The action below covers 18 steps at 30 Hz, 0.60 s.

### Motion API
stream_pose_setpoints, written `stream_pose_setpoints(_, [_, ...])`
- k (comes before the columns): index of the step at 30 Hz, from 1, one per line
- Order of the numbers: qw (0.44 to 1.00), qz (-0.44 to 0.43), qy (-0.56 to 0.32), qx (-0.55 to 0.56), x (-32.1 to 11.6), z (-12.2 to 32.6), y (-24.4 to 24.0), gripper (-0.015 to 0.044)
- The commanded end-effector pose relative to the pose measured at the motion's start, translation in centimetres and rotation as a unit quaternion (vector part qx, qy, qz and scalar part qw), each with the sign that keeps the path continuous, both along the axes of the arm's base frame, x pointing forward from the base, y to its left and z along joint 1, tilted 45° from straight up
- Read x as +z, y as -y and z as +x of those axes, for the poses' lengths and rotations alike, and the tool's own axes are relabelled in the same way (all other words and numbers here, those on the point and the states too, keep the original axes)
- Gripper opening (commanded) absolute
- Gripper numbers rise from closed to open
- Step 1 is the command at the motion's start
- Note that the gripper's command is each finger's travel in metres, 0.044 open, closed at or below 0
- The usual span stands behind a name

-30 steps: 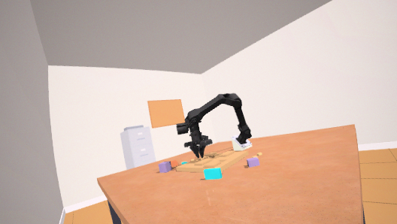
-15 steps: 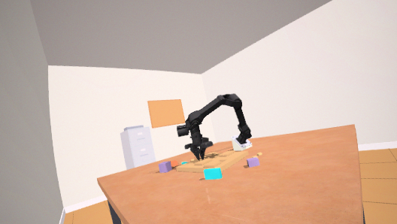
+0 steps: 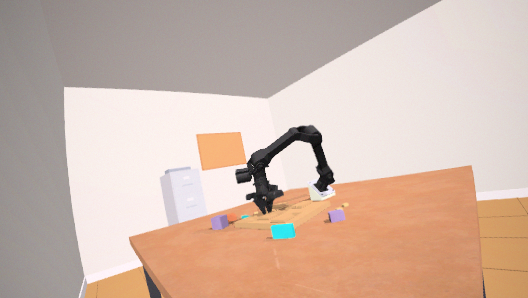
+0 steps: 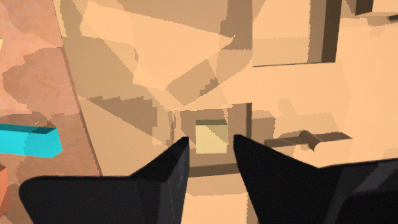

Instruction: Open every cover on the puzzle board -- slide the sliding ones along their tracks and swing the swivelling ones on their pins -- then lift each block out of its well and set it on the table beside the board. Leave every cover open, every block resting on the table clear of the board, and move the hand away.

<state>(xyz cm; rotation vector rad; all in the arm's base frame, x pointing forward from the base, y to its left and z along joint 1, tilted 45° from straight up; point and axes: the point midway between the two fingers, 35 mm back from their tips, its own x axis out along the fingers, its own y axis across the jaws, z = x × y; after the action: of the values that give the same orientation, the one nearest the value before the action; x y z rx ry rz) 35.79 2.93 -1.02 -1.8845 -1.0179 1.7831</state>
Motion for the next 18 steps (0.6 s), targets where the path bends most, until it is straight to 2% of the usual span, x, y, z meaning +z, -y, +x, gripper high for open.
stream_pose_setpoints(1, [1.0,0.003,-0.006,-0.002,-0.34,-0.27,-0.32,0.0144])
stream_pose_setpoints(4, [1.0,0.003,-0.006,-0.002,-0.35,-0.27,-0.33,0.0144])
stream_pose_setpoints(13, [1.0,0.0,-0.001,0.0,-0.17,-0.06,-0.19,0.0084])
stream_pose_setpoints(18, [1.0,0.0,-0.001,0.0,-0.16,-0.06,-0.18,0.008])
